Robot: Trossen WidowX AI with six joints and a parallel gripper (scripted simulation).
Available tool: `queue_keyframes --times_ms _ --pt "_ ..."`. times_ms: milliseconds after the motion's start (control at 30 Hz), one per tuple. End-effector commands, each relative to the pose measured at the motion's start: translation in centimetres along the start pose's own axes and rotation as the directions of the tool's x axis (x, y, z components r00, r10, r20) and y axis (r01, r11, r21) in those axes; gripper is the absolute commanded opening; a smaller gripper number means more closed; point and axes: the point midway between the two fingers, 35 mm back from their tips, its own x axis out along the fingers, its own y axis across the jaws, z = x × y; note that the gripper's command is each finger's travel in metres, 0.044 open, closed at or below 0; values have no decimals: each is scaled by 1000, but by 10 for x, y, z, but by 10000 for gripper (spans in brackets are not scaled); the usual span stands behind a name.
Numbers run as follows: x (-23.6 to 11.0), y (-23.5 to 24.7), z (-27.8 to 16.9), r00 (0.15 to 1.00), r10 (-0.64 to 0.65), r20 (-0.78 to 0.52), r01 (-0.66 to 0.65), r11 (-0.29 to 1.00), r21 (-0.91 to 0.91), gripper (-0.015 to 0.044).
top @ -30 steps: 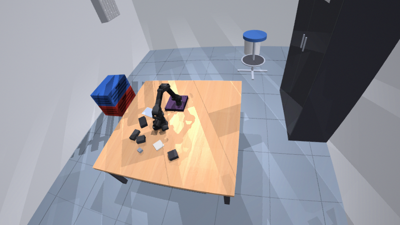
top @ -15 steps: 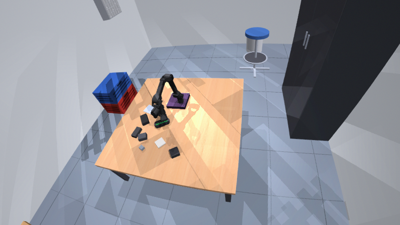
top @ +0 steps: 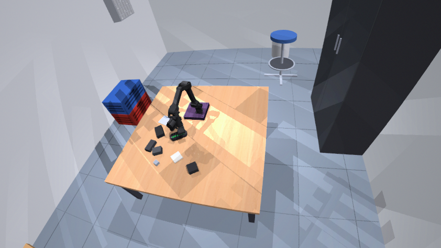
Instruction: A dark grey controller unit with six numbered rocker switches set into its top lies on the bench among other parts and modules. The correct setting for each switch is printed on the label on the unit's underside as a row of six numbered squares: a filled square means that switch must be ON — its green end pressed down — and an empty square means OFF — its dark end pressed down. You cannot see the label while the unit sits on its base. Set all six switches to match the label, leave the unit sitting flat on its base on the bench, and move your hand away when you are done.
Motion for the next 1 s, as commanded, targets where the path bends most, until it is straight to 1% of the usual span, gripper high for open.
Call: queue_keyframes --times_ms 0,467,967 --pt "10 -1 -2 1000 6 -13 -6 1000 -1 0" --pt "29 -2 -3 1000 22 -20 -21 1000 4 0" --pt "30 -2 -3 1000 22 -20 -21 1000 4 0"
